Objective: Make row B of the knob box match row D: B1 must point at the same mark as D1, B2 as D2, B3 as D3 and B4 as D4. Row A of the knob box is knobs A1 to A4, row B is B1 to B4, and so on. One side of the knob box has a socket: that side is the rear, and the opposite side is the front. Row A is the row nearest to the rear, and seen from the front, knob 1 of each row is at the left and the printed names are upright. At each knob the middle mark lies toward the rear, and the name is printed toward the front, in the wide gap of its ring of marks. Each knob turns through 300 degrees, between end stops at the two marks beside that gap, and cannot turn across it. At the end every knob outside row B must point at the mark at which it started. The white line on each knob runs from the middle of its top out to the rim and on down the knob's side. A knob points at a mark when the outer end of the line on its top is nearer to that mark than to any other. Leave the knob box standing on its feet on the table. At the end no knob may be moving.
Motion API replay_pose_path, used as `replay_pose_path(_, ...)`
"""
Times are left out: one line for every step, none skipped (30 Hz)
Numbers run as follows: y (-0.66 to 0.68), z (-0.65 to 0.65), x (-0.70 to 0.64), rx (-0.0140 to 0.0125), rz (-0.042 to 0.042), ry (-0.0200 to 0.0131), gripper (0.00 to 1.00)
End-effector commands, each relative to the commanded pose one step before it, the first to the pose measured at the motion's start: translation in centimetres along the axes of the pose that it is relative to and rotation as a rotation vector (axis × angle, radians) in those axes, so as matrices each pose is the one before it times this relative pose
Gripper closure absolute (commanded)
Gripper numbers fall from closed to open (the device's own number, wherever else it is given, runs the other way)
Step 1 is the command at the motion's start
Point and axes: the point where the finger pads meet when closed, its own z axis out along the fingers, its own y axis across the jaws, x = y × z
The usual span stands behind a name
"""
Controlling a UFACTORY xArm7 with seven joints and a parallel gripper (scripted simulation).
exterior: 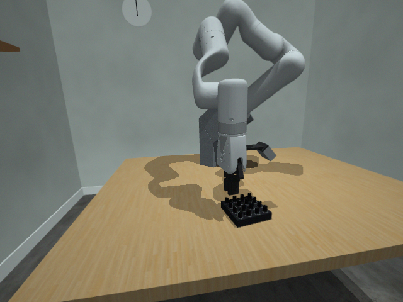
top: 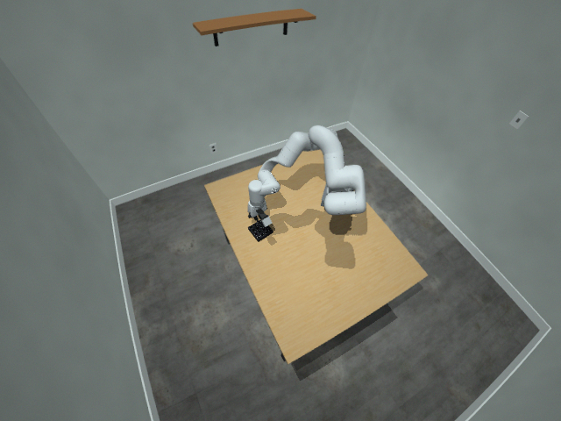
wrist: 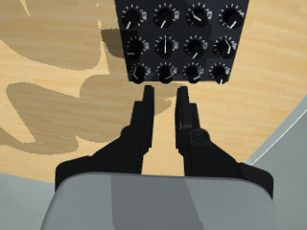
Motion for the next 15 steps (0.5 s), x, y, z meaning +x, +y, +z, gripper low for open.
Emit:
replay_pose_path(0.088,0.635,-0.160,-0.00190,-0.00015,-0.00316,0.81)
replay_pose_path(0.000,0.000,0.000,0.00000,0.00000,0.00000,0.81)
replay_pose_path(0.000,0.000,0.000,0.00000,0.00000,0.00000,0.81)
replay_pose_path(-0.001,0.135,-0.005,0.00000,0.00000,0.00000,0.81)
replay_pose_path(-0.001,0.133,-0.006,-0.00001,0.00000,0.00000,0.81)
replay_pose_path(-0.001,0.131,-0.005,0.00000,0.00000,0.00000,0.81)
replay_pose_path(-0.002,0.129,-0.005,0.00000,-0.00001,0.00001,0.81)
replay_pose_path(-0.001,0.125,-0.005,-0.00001,0.00000,0.00000,0.81)
replay_pose_path(-0.001,0.122,-0.005,-0.00001,0.00000,0.00000,0.81)
replay_pose_path(-0.001,0.118,-0.005,0.00000,0.00000,0.00000,0.81)
replay_pose_path(-0.001,0.114,-0.004,0.00000,-0.00001,0.00001,0.81)
replay_pose_path(-0.001,0.108,-0.004,-0.00001,0.00000,0.00000,0.81)
replay_pose_path(0.000,0.103,-0.005,-0.00001,0.00000,0.00000,0.81)
replay_pose_path(-0.001,0.097,-0.004,0.00000,0.00000,0.00000,0.81)
replay_pose_path(-0.001,0.091,-0.003,0.00000,0.00000,0.00000,0.81)
